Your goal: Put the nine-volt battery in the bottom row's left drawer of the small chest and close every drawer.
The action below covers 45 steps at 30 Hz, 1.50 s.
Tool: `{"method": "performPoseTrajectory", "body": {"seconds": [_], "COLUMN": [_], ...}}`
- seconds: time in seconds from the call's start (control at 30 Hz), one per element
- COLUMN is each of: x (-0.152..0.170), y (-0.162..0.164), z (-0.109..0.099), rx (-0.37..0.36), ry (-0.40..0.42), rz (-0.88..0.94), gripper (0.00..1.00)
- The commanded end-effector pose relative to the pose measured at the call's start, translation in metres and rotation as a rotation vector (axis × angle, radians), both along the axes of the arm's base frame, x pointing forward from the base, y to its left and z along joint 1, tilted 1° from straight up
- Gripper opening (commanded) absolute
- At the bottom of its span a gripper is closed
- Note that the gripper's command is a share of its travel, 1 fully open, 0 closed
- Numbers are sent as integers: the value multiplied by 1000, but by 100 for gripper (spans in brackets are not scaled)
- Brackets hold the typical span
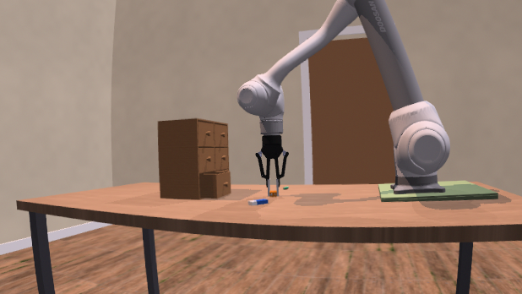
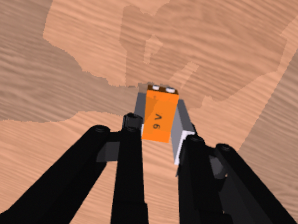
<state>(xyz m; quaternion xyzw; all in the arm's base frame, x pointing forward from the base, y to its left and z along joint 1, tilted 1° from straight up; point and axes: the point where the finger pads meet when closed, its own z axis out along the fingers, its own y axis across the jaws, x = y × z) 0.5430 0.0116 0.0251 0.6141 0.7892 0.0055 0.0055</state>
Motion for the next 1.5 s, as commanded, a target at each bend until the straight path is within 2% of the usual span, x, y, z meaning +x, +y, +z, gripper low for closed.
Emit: {"method": "performPoseTrajectory", "body": {"seconds": [0.0,0.33,0.43,0.6,0.67,0.73,1.0,1.23,1.47], "x": [0,0,-1,-1,-1,-2,-2,2,15], "y": [0,0,0,0,0,0,0,2,9], "z": [0,5,29,86,86,98,100,100,100], "rx": [0,0,0,0,0,0,0,2,12], "ry": [0,0,0,0,0,0,0,0,1], "rz": [0,0,0,0,0,0,-4,-129,-583], "gripper": [14,14,14,14,14,14,14,14,14]}}
